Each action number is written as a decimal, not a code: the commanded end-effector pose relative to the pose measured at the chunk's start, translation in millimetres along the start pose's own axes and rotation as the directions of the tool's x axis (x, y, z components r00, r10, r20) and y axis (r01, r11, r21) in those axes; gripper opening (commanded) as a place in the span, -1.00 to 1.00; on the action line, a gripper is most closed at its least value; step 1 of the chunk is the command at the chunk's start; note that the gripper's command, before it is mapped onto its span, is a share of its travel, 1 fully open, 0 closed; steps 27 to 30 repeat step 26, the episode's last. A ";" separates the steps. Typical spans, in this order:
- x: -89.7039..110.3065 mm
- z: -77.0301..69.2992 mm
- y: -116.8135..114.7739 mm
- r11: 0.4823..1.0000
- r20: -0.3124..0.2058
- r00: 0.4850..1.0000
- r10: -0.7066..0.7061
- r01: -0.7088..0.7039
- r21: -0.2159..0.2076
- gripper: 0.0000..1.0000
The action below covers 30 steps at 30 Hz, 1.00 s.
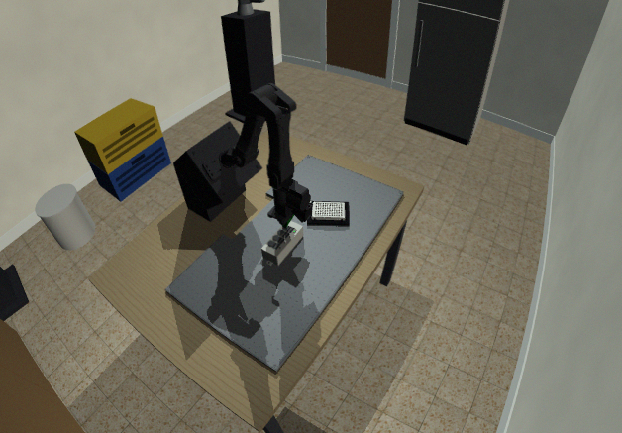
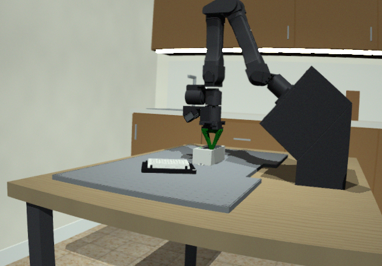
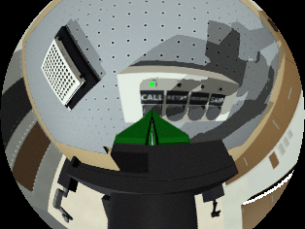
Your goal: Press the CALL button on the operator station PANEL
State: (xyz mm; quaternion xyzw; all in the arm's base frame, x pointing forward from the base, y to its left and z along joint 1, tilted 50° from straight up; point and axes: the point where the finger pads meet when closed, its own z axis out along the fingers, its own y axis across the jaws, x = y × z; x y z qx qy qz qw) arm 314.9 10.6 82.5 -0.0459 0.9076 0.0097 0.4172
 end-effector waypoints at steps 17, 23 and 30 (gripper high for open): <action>-0.6 9.1 1.7 1.000 0.008 1.000 0.001 -0.001 0.000 -1.00; -1.5 10.3 1.5 1.000 0.010 1.000 0.002 -0.002 -0.001 -1.00; -1.5 10.3 1.5 1.000 0.010 1.000 0.002 -0.002 -0.001 -1.00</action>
